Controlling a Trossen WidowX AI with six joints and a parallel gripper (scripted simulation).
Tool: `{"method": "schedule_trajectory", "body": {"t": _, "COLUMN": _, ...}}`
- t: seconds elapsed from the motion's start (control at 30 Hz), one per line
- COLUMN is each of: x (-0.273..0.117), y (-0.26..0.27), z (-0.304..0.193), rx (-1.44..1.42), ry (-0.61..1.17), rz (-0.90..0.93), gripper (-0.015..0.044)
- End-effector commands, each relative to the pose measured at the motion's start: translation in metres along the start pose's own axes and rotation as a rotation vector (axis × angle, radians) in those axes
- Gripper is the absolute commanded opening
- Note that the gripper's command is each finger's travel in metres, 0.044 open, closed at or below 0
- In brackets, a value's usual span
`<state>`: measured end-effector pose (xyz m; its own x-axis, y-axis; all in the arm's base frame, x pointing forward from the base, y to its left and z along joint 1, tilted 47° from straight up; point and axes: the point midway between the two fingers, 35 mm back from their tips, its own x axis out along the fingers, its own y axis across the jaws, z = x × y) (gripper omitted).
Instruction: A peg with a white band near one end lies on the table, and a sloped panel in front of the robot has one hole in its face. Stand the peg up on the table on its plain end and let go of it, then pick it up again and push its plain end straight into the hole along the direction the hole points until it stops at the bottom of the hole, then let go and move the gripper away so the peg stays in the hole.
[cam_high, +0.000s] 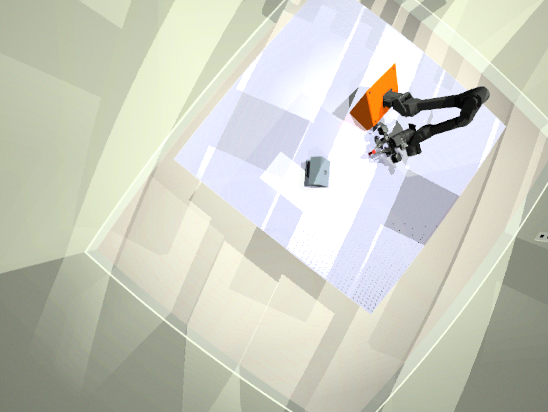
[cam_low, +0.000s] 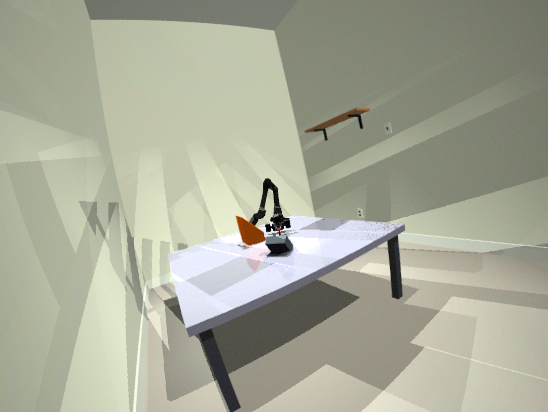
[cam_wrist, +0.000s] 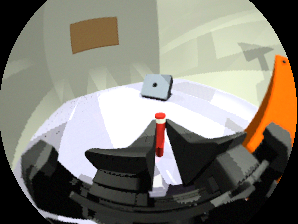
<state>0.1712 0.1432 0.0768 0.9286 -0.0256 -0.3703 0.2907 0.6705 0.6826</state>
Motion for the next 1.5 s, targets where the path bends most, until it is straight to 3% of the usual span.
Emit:
{"method": "schedule_trajectory", "body": {"t": 0.0, "x": -0.0011, "y": -0.0001, "z": -0.0012, "rx": 0.0, "ry": 0.0, "rz": 0.0, "gripper": 0.0049}}
{"method": "schedule_trajectory", "body": {"t": 1.37, "x": -0.0083, "y": -0.0074, "z": -0.0058, "rx": 0.0, "ry": -0.06, "rz": 0.013, "gripper": 0.0049}}
{"method": "schedule_trajectory", "body": {"t": 1.47, "x": -0.0076, "y": -0.0076, "z": -0.0039, "rx": 0.0, "ry": -0.063, "rz": 0.014, "gripper": 0.0109}}
